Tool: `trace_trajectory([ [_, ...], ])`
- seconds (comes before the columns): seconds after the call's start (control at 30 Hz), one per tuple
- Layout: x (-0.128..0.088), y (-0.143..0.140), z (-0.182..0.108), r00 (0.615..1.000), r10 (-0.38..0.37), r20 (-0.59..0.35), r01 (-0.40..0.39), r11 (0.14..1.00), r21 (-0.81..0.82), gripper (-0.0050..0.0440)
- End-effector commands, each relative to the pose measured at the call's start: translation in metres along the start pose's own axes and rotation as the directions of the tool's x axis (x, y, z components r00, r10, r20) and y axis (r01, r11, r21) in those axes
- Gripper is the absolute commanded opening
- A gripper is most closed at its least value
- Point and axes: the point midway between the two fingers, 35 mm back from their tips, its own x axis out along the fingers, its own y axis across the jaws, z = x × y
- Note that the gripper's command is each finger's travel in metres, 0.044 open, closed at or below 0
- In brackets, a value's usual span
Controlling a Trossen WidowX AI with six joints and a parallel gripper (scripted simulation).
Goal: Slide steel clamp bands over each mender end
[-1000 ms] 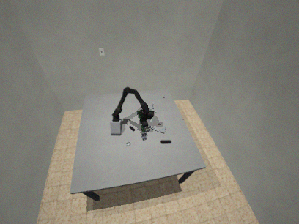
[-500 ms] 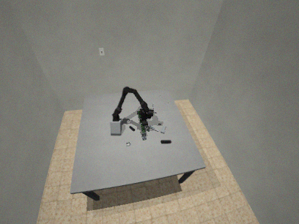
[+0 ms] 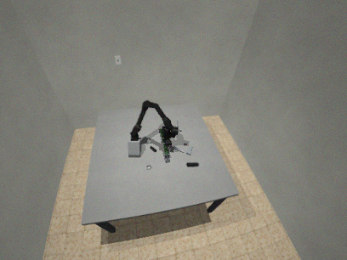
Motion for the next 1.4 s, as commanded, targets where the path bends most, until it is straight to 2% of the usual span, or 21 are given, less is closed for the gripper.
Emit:
trace_trajectory([
  [0.0,0.0,0.0,0.0,1.0,0.0,0.0,0.0,1.0,0.0,0.009],
  [0.17,-0.003,0.0,0.0,1.0,0.0,0.0,0.0,1.0,0.0,0.009],
  [0.23,-0.015,-0.001,0.001,1.0,0.0,0.0,0.0,1.0,0.0,0.009],
  [0.33,-0.046,-0.001,0.0,1.0,0.0,0.0,0.0,1.0,0.0,0.009],
  [0.37,-0.05,0.0,0.0,1.0,0.0,0.0,0.0,1.0,0.0,0.009],
  [0.7,-0.05,0.0,0.0,1.0,0.0,0.0,0.0,1.0,0.0,0.009],
  [1.13,-0.047,0.0,-0.001,1.0,0.004,-0.005,-0.004,1.0,0.006,0.0402],
  [1.2,-0.047,0.0,-0.001,1.0,0.004,-0.005,-0.004,1.0,0.006,0.0402],
  [1.27,-0.047,0.0,-0.001,1.0,0.004,-0.004,-0.004,1.0,0.005,0.044],
  [1.37,-0.047,0.0,-0.001,1.0,0.004,-0.004,-0.004,1.0,0.005,0.044],
])
